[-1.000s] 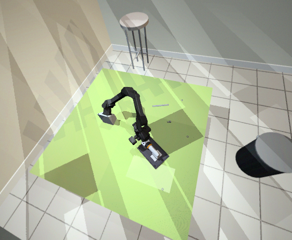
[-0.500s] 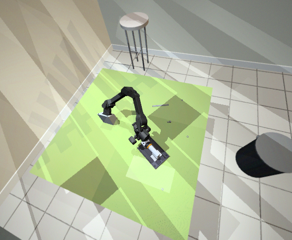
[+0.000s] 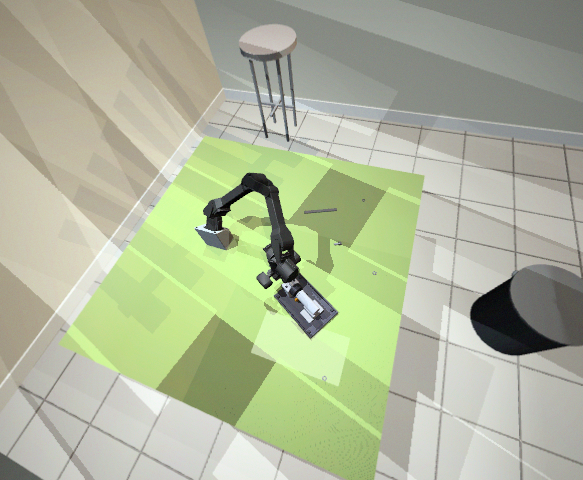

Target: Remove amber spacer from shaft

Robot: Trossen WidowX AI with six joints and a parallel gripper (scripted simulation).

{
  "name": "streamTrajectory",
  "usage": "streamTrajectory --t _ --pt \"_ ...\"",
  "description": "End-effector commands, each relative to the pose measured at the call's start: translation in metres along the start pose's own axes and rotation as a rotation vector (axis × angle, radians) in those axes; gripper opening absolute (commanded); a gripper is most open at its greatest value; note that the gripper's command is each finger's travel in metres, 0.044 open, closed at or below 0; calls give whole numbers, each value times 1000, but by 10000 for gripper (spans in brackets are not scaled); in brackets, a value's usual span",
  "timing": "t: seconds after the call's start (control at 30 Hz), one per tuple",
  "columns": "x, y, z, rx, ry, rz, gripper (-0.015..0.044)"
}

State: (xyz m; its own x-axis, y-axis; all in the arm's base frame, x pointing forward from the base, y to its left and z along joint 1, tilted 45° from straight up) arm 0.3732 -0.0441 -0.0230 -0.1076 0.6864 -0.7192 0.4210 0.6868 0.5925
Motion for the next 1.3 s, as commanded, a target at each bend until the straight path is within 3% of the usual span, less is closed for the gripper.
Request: streamTrajectory --t 0.0,1.27 --pt "0 0 -2 0 2 0 0" --pt "0 0 6 -1 1 0 0"
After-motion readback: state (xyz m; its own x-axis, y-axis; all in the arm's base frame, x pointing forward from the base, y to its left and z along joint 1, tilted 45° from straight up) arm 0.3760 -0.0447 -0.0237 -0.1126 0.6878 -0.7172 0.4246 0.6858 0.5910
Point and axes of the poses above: the point midway between the two fingers, 35 mm back from their tips, its own x axis out along the fingers, its own y axis across the jaws, z = x × y, the point moved 9 cm from there along -x, back along the fingers, and after that the axes turned 4 degrees about x, right-handed, at the moved point
